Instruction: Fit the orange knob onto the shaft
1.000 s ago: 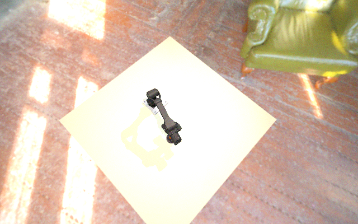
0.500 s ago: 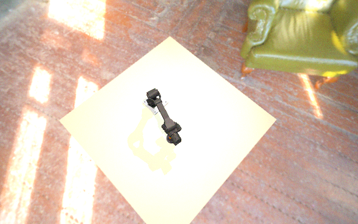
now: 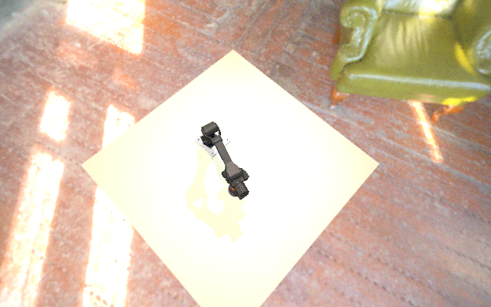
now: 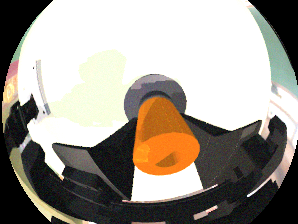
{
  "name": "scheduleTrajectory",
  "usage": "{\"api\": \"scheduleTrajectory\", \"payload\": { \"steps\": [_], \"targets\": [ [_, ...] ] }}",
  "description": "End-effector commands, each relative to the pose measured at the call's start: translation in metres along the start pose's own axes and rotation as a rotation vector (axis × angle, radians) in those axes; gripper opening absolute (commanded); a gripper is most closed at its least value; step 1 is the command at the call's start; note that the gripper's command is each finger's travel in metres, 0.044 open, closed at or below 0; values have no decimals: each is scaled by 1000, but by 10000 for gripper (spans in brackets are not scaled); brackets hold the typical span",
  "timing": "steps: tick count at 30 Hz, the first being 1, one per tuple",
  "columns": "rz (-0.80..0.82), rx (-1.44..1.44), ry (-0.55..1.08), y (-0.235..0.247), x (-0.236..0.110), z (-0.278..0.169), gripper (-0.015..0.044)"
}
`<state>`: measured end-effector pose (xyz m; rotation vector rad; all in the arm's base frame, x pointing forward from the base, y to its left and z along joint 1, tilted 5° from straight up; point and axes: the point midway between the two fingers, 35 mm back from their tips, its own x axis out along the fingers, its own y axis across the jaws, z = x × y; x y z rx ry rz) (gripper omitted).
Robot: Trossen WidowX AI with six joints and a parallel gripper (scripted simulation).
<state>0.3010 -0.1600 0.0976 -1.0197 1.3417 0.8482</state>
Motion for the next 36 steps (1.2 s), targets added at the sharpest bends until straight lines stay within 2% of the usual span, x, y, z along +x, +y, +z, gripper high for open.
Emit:
{"api": "scheduleTrajectory", "payload": {
  "steps": [1, 18, 26, 33, 36],
  "targets": [
    [-1, 0, 0, 0, 0, 0, 0],
    [-1, 0, 0, 0, 0, 0, 440],
    [-1, 0, 0, -1, -2, 0, 440],
    [0, 0, 0, -1, -87, 0, 440],
    [0, 0, 0, -2, -96, 0, 440]
  ]
}}
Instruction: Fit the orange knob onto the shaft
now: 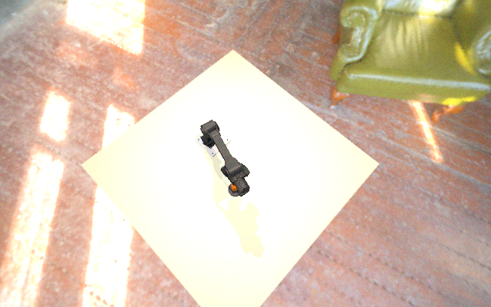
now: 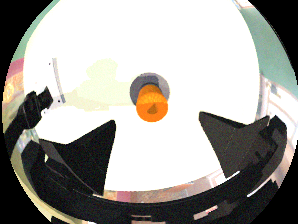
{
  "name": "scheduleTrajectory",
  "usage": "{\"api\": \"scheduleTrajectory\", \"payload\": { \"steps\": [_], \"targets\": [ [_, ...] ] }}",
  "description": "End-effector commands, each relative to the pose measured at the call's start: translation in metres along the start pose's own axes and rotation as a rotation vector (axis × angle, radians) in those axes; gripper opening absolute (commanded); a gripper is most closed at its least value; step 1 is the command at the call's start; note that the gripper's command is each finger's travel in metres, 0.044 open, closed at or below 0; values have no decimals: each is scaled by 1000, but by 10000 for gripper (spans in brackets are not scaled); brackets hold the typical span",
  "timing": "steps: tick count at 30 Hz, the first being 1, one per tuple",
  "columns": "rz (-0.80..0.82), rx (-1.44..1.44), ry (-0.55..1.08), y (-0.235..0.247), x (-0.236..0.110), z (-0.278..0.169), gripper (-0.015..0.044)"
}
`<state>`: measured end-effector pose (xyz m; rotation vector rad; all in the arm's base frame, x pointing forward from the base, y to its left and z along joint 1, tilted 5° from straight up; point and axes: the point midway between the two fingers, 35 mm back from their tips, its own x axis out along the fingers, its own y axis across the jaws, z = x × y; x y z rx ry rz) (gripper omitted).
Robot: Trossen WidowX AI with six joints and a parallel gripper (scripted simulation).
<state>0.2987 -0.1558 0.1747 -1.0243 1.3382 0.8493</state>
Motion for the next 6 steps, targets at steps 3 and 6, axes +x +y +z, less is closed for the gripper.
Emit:
{"api": "scheduleTrajectory", "payload": {
  "steps": [3, 6],
  "targets": [
    [3, 4, 0, 0, -19, 0, 440],
    [3, 4, 0, 0, -19, 0, 440]
  ]
}}
